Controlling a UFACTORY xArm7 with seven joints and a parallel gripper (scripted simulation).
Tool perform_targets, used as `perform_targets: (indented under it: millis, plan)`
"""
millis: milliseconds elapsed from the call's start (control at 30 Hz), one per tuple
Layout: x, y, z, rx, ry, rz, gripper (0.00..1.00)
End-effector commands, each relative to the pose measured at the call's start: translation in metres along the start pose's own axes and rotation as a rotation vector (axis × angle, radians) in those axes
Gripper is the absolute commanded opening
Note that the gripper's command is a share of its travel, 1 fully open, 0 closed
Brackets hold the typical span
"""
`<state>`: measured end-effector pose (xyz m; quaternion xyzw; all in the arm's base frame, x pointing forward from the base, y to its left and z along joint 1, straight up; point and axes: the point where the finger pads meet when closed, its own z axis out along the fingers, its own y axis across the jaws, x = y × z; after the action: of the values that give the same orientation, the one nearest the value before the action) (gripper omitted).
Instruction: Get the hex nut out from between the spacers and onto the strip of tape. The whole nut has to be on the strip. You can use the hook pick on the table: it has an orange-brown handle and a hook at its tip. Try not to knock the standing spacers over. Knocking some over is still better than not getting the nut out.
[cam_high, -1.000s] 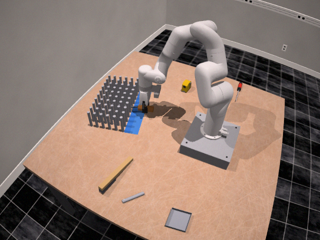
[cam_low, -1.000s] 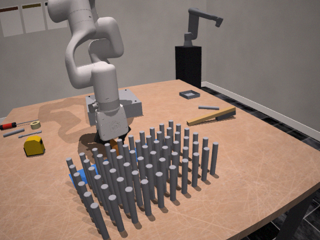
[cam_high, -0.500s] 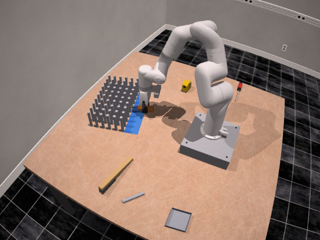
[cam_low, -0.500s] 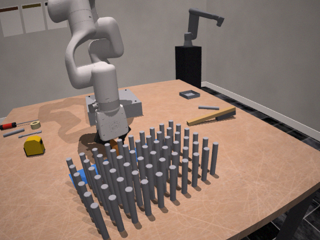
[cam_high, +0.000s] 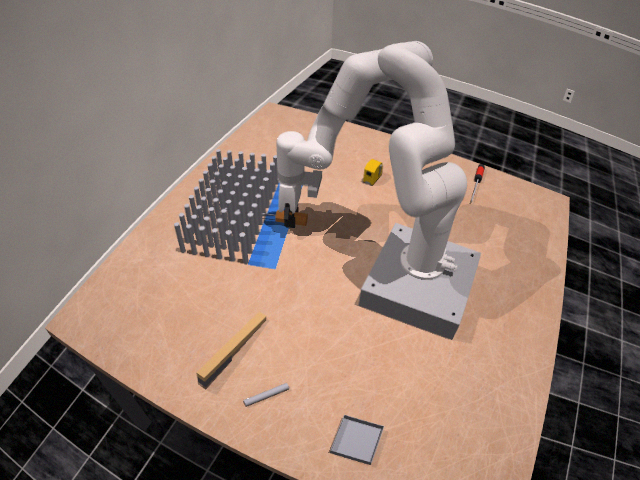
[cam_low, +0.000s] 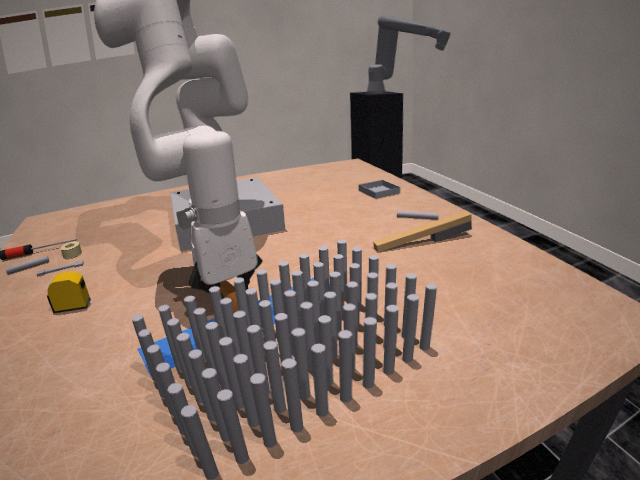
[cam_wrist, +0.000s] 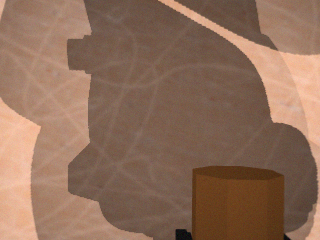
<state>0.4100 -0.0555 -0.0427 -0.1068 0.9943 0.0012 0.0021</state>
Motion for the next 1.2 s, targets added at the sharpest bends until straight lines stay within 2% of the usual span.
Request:
perform_targets:
  millis: [0, 1167]
  plan:
    - [-0.0014, -0.0006, 0.0004, 0.002, -0.003, 0.000, 0.00]
    - [0.0022, -0.0005, 0.0013, 0.002, -0.003, 0.000, 0.00]
